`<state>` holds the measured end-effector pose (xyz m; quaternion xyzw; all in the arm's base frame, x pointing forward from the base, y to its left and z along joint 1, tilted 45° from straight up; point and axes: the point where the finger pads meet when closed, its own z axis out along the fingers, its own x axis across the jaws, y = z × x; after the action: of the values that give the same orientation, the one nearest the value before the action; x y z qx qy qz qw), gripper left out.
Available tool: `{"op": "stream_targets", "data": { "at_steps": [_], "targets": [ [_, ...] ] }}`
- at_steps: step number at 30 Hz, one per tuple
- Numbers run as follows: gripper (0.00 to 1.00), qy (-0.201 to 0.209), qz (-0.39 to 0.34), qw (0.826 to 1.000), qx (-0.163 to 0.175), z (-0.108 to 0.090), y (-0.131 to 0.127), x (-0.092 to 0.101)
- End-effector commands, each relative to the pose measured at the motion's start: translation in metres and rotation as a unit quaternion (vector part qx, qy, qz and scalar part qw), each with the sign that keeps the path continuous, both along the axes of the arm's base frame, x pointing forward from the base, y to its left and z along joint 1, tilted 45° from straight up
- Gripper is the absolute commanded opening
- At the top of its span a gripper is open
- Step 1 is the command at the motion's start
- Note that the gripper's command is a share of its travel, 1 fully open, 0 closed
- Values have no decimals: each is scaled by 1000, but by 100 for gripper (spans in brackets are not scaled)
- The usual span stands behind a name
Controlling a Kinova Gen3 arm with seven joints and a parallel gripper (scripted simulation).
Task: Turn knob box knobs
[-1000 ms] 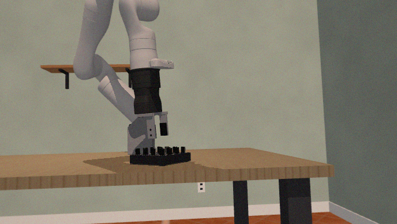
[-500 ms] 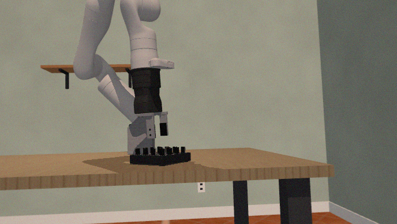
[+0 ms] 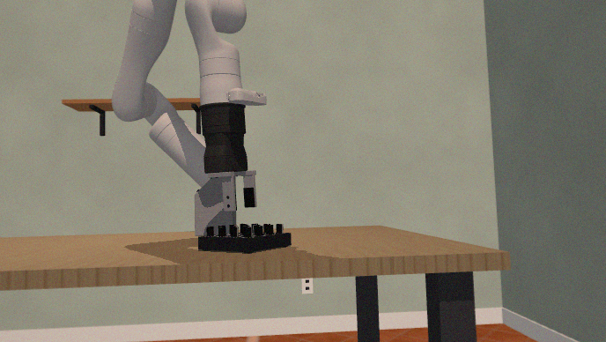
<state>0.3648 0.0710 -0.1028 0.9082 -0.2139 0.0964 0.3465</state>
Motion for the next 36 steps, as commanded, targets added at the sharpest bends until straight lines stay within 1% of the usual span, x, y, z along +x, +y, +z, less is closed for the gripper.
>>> {"op": "stream_targets", "data": {
  "at_steps": [1, 36],
  "targets": [
    [100, -9, -4, 1000, -1, 0, 0, 0],
    [100, -34, -11, 999, -8, 2, 0, 5]
  ]
}}
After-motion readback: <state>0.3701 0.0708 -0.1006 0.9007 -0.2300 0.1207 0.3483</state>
